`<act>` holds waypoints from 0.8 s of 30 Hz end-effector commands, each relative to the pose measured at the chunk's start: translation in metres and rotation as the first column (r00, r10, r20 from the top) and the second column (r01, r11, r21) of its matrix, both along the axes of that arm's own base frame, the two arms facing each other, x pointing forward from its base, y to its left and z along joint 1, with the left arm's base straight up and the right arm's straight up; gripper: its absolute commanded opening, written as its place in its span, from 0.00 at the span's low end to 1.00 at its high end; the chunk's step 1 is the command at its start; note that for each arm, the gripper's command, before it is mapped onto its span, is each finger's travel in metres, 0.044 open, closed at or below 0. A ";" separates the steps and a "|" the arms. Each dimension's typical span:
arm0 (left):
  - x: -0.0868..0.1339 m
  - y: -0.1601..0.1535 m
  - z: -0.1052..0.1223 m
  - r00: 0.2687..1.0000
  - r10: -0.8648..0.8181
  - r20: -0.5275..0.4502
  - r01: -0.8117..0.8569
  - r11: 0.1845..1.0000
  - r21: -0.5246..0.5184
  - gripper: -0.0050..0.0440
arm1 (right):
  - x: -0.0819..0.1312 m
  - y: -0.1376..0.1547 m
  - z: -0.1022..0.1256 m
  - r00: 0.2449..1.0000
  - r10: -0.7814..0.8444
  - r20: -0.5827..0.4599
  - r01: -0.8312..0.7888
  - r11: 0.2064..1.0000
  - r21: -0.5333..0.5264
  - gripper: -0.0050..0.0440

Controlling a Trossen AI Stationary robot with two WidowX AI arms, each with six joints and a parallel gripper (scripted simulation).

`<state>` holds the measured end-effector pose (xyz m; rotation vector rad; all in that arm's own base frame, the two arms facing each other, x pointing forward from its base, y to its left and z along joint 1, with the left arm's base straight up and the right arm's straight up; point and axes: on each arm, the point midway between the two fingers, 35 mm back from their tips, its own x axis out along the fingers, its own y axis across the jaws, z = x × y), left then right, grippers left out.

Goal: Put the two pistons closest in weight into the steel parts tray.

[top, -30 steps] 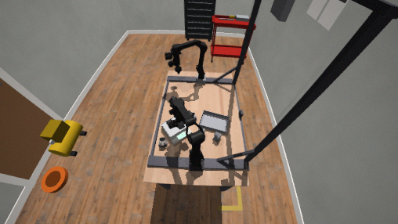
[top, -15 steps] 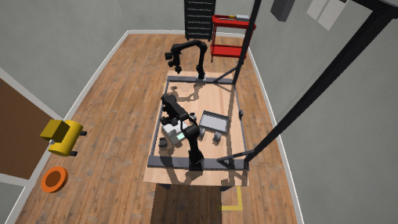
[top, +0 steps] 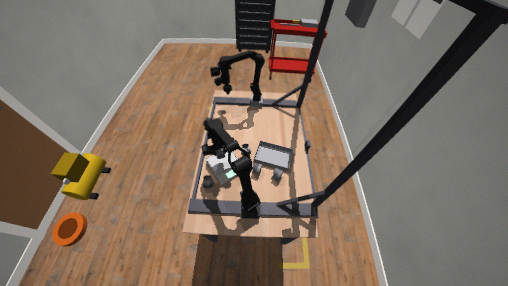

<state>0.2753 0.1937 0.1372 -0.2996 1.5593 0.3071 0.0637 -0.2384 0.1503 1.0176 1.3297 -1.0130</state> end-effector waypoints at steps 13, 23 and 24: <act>0.001 0.000 0.016 0.925 -0.377 0.044 0.373 0.925 0.076 0.43 | 0.001 -0.005 0.008 1.000 -0.001 0.011 0.001 1.000 -0.030 0.92; 0.002 0.000 0.017 0.826 -0.563 0.036 0.558 0.824 0.101 0.43 | 0.001 -0.005 0.008 1.000 -0.001 0.011 0.001 1.000 -0.030 0.92; 0.001 0.000 0.016 0.811 -0.585 0.034 0.579 0.809 0.101 0.43 | 0.001 -0.005 0.008 1.000 -0.001 0.011 0.001 1.000 -0.030 0.92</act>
